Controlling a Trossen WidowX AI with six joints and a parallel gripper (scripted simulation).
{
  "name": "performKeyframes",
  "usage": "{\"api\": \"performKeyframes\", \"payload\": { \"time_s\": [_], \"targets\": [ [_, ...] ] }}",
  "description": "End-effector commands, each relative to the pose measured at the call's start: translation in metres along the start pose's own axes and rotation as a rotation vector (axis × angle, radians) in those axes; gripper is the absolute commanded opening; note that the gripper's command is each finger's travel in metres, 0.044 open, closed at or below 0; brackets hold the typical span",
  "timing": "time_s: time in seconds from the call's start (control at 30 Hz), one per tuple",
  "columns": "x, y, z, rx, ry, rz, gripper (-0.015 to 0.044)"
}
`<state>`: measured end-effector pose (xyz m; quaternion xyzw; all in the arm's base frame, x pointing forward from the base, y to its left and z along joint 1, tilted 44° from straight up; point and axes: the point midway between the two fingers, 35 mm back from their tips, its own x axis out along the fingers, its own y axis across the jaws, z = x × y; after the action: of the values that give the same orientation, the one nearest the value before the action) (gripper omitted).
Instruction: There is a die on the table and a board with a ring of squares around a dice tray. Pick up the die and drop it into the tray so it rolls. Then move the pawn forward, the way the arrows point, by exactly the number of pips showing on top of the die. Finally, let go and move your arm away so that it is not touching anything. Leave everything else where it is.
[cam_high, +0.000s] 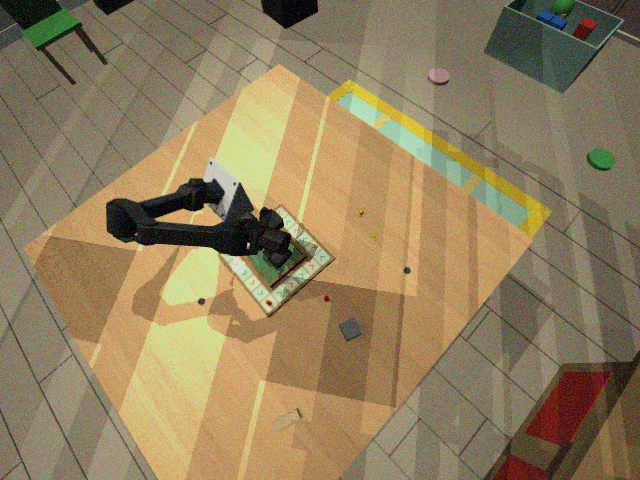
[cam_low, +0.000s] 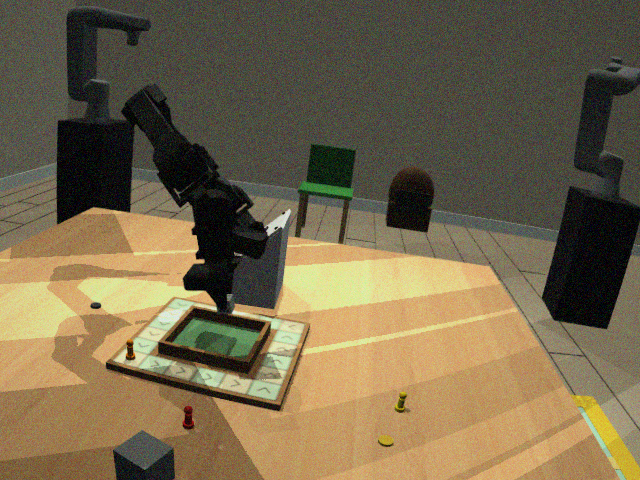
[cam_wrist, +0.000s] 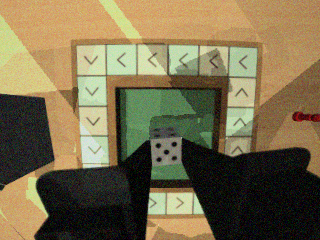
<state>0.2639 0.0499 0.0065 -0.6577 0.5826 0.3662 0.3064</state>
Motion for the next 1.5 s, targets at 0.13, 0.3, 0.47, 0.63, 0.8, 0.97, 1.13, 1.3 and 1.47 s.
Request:
{"api": "performKeyframes", "payload": {
  "time_s": [0.13, 0.3, 0.47, 0.63, 0.8, 0.97, 1.13, 1.3, 1.47],
  "targets": [
    [0.006, 0.006, 0.000, -0.009, -0.272, 0.037, 0.0000],
    [0.007, 0.005, 0.001, -0.016, -0.432, 0.015, 0.0000],
    [0.007, 0.005, 0.002, -0.025, -0.587, -0.038, 0.0000],
    [0.006, 0.004, 0.001, -0.029, -0.657, -0.076, 0.0000],
    [-0.023, -0.002, -0.016, -0.029, -0.657, -0.076, 0.0000],
    [-0.033, -0.003, -0.023, -0.029, -0.657, -0.076, 0.0000],
    [-0.032, -0.001, -0.022, -0.029, -0.657, -0.076, 0.0000],
    [-0.032, -0.002, -0.023, -0.029, -0.657, -0.076, 0.0000],
    [-0.032, -0.002, -0.023, -0.029, -0.657, -0.076, 0.0000]
  ]
}}
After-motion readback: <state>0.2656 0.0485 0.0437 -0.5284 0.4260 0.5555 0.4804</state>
